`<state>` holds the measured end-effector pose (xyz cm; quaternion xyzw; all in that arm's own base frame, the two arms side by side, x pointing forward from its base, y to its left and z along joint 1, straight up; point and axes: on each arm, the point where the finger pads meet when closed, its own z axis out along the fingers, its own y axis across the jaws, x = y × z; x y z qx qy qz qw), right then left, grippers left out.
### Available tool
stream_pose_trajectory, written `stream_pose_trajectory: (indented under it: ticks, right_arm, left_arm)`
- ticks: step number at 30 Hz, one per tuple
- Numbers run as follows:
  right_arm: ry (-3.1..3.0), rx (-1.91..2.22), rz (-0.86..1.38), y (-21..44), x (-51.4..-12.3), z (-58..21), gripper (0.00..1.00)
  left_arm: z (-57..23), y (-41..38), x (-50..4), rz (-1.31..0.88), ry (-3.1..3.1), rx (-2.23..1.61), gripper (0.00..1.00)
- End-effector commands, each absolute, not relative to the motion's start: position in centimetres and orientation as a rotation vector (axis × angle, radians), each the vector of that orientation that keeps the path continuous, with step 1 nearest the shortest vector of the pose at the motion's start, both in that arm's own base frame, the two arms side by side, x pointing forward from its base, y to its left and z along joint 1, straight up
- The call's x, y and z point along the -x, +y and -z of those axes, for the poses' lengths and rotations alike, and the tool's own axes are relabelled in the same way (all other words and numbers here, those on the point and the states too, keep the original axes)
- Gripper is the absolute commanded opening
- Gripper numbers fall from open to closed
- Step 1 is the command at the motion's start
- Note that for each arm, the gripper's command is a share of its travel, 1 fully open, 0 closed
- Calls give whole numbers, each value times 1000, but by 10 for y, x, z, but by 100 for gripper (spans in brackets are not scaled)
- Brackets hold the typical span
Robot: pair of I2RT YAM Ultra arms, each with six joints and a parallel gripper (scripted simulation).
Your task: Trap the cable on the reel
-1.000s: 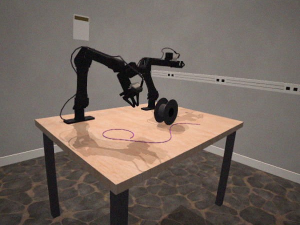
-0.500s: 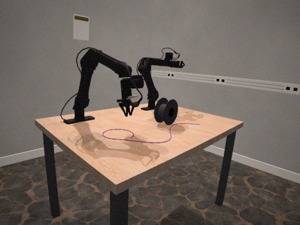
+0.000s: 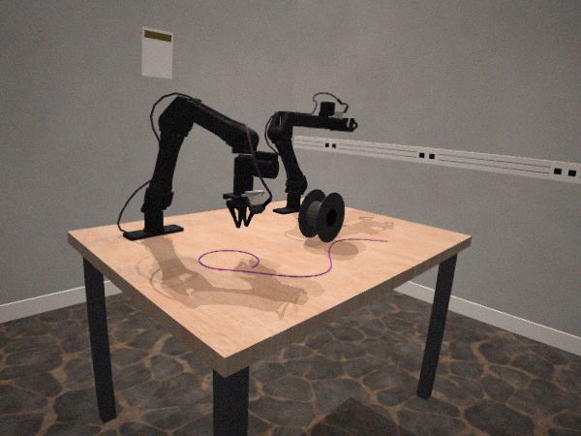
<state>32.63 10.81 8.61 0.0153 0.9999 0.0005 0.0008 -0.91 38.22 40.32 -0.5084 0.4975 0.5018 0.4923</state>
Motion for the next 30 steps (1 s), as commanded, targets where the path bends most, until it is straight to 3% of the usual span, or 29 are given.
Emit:
stream_pose_trajectory:
  ticks: [1,30]
  right_arm:
    - [3136,-49,0,110,-328,-94,30]
    - [3168,-44,18,112,-328,-31,30]
  left_arm:
    - [-403,383,9,-1228,1205,1230,100]
    - [-403,383,9,-1228,1205,1230,100]
